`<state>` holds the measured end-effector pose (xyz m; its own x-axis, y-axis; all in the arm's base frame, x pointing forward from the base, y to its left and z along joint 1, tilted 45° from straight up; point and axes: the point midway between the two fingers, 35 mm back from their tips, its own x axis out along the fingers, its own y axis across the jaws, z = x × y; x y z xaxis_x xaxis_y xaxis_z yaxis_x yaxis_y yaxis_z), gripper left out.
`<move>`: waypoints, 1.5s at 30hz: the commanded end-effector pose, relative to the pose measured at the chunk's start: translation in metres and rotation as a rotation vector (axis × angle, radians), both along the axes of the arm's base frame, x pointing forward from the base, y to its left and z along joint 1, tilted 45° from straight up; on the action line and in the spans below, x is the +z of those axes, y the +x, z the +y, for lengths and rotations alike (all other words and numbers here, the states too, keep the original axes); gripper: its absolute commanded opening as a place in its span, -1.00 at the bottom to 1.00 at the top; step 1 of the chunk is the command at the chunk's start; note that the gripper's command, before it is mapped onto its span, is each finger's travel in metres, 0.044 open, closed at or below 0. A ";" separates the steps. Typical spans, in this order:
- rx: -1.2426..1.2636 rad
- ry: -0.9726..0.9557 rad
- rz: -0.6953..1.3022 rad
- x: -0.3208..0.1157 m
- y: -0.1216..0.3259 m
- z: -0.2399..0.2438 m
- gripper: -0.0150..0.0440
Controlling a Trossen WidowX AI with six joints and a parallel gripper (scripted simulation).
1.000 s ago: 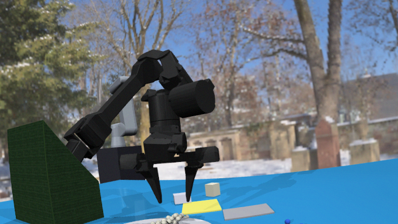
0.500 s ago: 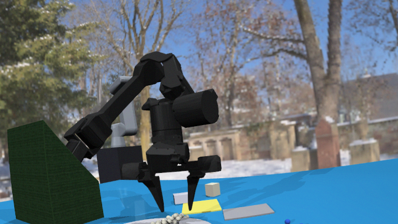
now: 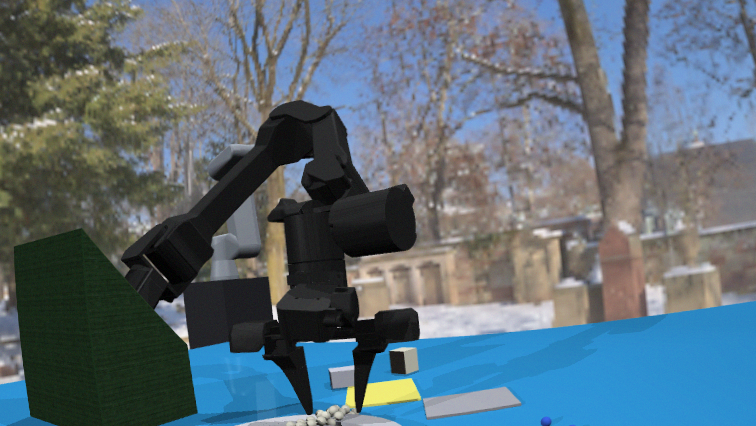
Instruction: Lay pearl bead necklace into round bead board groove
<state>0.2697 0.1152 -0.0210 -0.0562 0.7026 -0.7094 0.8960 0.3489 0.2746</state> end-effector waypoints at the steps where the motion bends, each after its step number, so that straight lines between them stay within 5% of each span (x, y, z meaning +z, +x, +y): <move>1: 0.000 0.000 -0.001 0.000 0.000 0.000 -0.09; 4: 0.000 0.000 -0.001 0.000 0.000 0.000 -0.36; 10: 0.000 0.000 -0.001 0.000 0.000 0.000 -0.49; 45: -0.003 0.002 0.005 -0.001 0.012 -0.039 -0.49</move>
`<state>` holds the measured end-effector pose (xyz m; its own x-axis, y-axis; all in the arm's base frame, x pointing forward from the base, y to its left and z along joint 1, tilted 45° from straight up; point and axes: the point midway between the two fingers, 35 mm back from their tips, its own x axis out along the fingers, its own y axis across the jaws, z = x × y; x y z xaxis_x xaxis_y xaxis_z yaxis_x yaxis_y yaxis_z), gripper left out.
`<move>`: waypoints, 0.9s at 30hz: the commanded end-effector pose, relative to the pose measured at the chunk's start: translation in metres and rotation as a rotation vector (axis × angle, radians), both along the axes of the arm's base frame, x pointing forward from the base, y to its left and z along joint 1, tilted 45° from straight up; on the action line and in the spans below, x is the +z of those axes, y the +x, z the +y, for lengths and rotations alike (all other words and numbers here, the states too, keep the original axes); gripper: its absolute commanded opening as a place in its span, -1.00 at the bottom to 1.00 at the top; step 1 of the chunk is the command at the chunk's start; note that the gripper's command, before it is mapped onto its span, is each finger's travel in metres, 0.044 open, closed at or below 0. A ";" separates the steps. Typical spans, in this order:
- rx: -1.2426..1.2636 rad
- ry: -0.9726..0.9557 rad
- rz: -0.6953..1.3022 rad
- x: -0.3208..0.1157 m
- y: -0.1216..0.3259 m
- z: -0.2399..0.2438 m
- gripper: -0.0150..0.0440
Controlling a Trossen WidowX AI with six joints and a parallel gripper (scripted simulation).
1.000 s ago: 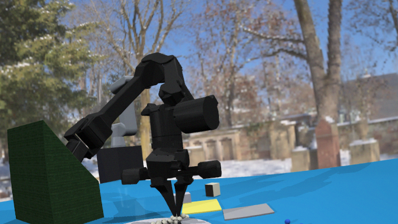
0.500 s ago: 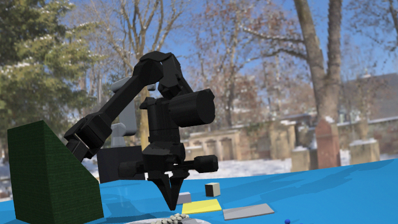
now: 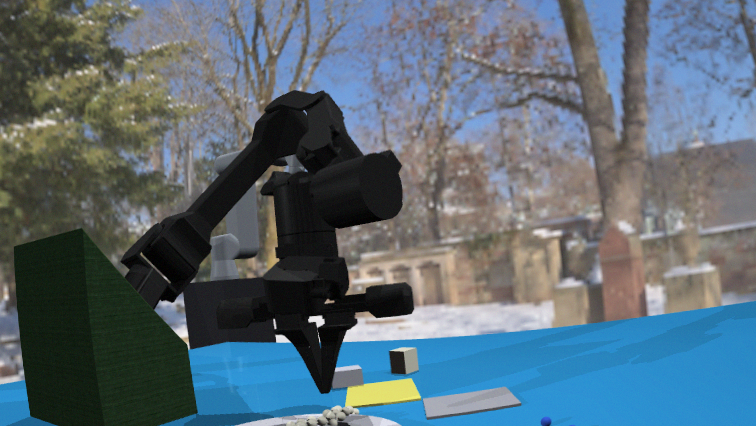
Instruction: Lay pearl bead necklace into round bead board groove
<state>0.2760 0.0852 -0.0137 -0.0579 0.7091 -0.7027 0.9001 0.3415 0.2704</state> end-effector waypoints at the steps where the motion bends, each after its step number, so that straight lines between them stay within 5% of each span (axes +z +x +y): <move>1: 0.002 -0.007 -0.003 -0.011 0.006 -0.011 -0.49; 27: 0.002 -0.005 -0.004 -0.040 0.010 -0.006 -0.49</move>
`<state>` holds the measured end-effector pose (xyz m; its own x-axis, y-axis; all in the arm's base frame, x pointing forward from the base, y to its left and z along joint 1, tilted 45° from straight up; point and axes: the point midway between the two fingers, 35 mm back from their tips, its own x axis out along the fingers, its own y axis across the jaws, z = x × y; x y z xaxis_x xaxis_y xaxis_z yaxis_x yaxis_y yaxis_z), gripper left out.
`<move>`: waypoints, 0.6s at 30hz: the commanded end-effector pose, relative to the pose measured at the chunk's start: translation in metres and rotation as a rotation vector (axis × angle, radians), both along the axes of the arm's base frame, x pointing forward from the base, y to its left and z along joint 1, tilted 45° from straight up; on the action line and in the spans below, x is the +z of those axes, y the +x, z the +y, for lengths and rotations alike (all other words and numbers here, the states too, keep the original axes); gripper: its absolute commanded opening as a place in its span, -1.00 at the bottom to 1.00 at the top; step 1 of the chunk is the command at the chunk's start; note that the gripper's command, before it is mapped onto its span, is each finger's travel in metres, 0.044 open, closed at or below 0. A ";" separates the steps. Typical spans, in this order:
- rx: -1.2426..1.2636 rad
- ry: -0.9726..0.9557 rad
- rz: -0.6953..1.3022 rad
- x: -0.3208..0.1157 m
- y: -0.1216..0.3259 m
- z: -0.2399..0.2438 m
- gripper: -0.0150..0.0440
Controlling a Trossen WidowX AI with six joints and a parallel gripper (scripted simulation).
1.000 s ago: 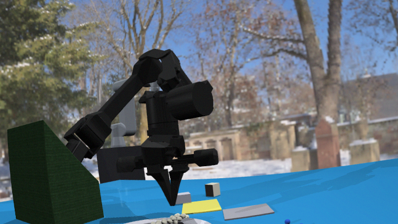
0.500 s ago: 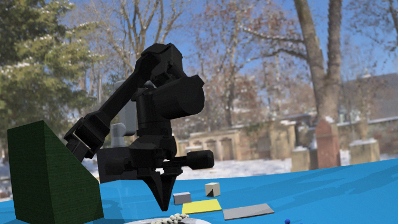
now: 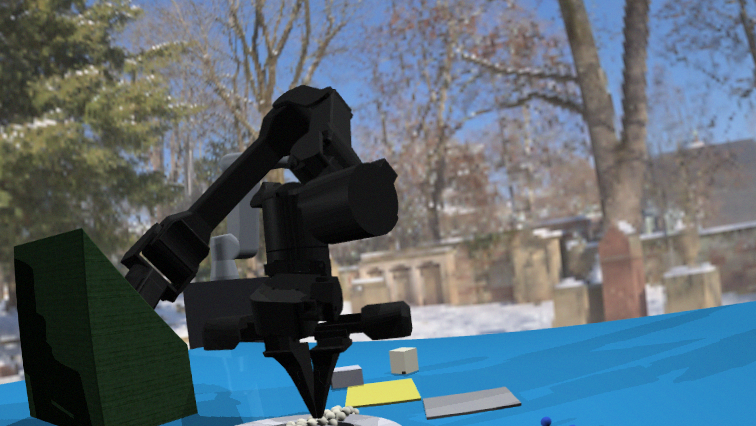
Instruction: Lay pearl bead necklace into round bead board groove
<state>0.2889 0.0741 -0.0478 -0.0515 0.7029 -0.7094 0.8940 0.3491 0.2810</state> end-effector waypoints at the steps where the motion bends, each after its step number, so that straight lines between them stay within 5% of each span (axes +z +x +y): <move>1: -0.004 0.003 0.012 -0.007 -0.003 0.006 -0.49; 7: -0.004 0.003 0.012 -0.009 -0.004 0.008 -0.49; 18: 0.002 -0.003 0.003 -0.007 -0.002 0.006 0.49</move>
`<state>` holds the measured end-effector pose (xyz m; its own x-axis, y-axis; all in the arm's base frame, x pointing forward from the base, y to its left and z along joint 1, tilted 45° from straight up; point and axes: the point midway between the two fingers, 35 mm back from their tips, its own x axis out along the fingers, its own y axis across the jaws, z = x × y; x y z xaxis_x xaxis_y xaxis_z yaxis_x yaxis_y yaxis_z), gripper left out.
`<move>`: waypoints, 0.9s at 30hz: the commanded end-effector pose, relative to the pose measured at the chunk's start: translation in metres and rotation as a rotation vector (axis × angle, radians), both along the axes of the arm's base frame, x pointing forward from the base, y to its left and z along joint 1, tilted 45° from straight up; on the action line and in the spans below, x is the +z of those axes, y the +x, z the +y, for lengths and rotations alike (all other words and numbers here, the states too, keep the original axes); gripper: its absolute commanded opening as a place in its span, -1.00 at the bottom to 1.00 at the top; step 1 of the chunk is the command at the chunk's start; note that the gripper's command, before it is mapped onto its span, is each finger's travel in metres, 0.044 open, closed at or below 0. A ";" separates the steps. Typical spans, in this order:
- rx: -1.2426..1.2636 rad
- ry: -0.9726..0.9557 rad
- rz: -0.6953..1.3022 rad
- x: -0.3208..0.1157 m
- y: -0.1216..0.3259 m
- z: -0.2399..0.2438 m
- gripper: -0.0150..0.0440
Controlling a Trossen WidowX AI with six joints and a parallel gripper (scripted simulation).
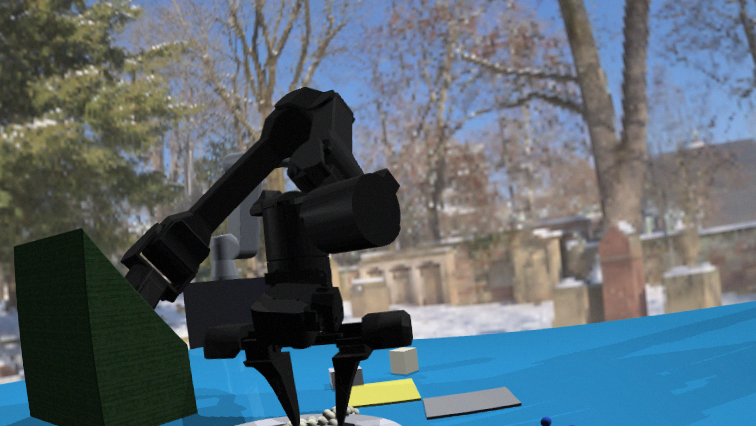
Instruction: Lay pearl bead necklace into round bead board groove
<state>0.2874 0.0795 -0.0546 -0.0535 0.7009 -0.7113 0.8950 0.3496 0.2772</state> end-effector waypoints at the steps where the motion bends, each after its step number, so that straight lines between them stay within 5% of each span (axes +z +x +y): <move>1: 0.002 0.000 0.000 0.000 0.000 0.000 0.58; 6: 0.000 0.002 0.004 0.008 0.000 -0.008 1.00; 27: -0.003 0.005 0.008 0.017 -0.003 -0.018 1.00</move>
<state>0.2847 0.0625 -0.0375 -0.0563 0.7091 -0.7028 0.9007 0.3398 0.2707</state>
